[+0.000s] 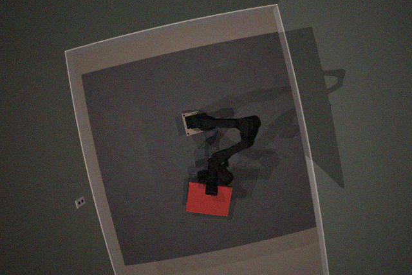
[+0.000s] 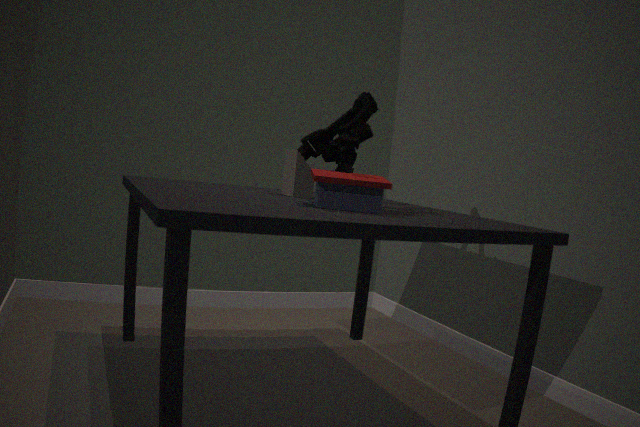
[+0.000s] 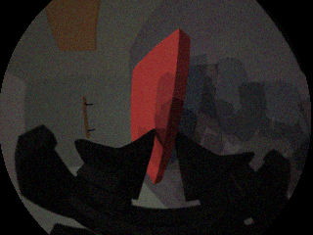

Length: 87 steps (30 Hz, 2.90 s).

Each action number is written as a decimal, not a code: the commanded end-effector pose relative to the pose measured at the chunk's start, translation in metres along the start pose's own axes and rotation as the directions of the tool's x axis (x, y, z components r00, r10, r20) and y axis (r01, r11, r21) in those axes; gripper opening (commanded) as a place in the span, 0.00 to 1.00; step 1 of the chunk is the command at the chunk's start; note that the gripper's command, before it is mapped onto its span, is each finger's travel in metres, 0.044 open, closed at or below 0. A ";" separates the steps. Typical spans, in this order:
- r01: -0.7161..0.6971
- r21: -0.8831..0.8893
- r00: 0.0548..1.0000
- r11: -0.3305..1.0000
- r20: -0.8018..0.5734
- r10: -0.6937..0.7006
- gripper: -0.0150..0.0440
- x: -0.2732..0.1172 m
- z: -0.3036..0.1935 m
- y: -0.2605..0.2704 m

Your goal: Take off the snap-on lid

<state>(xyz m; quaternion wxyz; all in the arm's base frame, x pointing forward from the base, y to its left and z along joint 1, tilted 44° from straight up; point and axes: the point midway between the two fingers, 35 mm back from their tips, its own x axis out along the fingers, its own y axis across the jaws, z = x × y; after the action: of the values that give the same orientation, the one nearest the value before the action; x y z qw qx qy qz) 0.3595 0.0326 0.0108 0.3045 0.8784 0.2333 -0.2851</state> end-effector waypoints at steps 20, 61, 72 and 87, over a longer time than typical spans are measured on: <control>0.002 -0.002 1.000 1.000 -0.003 -0.002 0.25 -0.009 0.000 0.014; 0.000 -0.004 1.000 1.000 -0.003 0.000 0.25 -0.024 0.000 0.072; -0.001 -0.005 1.000 1.000 -0.003 0.001 0.25 -0.024 -0.001 0.091; -0.001 -0.005 1.000 1.000 -0.002 0.001 0.25 -0.036 -0.001 0.107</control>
<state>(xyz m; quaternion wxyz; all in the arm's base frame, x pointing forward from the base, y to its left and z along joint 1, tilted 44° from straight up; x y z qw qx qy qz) 0.3940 -0.0447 0.0708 0.3031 0.8762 0.2404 -0.2873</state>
